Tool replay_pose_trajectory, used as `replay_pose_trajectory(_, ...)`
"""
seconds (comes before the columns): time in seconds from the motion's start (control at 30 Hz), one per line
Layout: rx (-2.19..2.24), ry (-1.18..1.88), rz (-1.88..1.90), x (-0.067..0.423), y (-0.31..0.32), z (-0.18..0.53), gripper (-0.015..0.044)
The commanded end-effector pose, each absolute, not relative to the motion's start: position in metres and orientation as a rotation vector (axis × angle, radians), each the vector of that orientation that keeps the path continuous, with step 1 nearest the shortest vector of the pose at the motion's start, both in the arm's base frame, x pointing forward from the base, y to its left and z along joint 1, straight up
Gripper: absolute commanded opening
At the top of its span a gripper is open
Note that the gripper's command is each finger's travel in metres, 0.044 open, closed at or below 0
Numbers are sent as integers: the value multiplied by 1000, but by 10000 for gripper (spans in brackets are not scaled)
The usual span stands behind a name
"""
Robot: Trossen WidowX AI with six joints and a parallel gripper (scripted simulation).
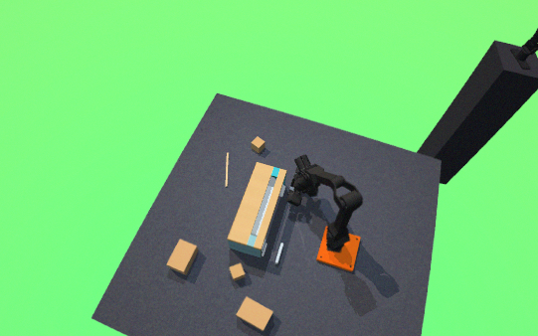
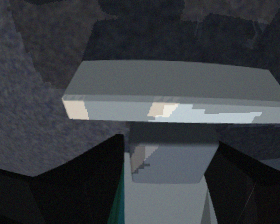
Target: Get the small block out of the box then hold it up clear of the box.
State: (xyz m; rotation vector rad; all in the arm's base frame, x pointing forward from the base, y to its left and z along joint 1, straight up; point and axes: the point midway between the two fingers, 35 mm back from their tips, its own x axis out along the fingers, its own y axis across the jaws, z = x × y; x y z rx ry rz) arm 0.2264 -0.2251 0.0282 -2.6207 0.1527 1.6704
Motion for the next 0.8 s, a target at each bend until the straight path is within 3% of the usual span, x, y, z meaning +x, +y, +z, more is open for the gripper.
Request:
replay_pose_trajectory(0.0, -2621, 146, 1667, 227, -224, 27, 127)
replay_pose_trajectory(0.13, -2621, 146, 1667, 227, -224, 27, 81)
replay_pose_trajectory(0.23, -2621, 147, 1667, 227, -225, 37, 2)
replay_pose_trajectory(0.77, -2569, 274, 1644, 225, -213, 108, 0)
